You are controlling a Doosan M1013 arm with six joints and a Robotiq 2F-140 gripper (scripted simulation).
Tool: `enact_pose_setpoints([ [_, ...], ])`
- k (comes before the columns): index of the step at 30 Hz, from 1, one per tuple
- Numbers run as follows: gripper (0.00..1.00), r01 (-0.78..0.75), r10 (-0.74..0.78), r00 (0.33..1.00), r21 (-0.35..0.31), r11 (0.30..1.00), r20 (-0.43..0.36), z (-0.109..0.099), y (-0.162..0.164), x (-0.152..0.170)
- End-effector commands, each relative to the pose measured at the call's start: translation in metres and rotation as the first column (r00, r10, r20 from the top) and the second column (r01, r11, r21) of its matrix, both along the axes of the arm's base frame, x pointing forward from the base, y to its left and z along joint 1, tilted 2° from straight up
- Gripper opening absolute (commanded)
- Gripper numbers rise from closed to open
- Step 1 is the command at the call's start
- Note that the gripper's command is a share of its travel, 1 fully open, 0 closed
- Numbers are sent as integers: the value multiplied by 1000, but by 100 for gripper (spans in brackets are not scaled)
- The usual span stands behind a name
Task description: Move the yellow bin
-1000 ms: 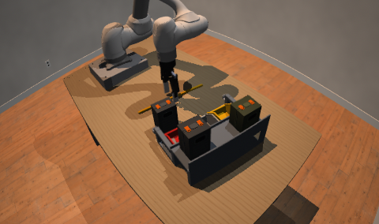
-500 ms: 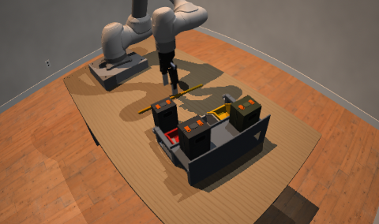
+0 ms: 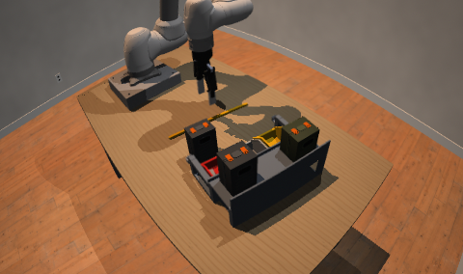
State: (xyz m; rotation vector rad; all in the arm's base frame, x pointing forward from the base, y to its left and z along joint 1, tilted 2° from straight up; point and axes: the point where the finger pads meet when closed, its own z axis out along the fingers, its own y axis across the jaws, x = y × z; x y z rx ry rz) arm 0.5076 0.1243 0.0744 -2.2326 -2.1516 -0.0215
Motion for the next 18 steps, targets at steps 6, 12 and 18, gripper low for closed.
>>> enact_pose_setpoints([
  [6, 57, 0, 0, 1000, 0, 1000, 1, 6, 0, 0],
  [12, 57, 0, 0, 1000, 0, 1000, 1, 29, -1, 1],
  [18, 57, 0, 0, 1000, 0, 1000, 1, 29, -1, 1],
])
